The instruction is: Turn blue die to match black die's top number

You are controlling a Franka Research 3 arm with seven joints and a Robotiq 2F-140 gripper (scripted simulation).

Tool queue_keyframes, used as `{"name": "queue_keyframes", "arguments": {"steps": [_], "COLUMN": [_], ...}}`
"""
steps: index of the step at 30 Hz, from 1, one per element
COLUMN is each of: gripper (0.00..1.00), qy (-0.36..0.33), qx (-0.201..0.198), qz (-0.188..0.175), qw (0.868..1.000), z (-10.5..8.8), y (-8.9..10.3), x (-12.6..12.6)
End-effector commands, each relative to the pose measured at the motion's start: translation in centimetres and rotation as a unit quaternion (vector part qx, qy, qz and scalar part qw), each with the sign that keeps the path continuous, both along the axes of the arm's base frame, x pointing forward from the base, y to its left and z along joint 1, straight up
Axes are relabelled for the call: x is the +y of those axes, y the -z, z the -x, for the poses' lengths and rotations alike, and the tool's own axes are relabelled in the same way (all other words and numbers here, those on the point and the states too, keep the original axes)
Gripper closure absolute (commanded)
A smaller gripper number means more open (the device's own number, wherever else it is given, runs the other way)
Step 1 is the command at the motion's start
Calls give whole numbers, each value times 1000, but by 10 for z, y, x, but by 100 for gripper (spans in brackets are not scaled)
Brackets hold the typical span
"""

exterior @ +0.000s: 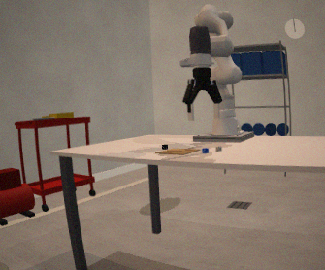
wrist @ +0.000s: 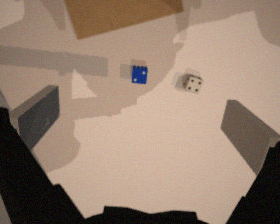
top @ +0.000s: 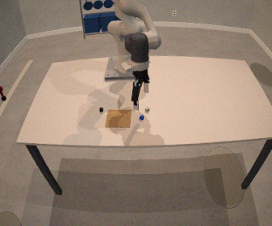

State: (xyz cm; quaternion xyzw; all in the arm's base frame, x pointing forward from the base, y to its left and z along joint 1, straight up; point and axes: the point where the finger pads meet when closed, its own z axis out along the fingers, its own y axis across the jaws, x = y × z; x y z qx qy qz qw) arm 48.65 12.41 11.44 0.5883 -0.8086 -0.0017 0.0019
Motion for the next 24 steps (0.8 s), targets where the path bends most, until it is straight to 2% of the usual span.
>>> {"name": "queue_keyframes", "arguments": {"steps": [1, 4, 6, 7, 24], "gripper": [0, 0, 0, 79, 79], "qy": [4, 5, 5, 5, 5], "qx": [-2, -3, -3, -3, -3], "qz": [1, 1, 0, 0, 0], "qw": [1000, 1000, 1000, 1000, 1000], "z": [-1, -2, -2, -2, -2], "y": [8, 28, 31, 31, 31], "x": [0, 2, 3, 3, 3]}}
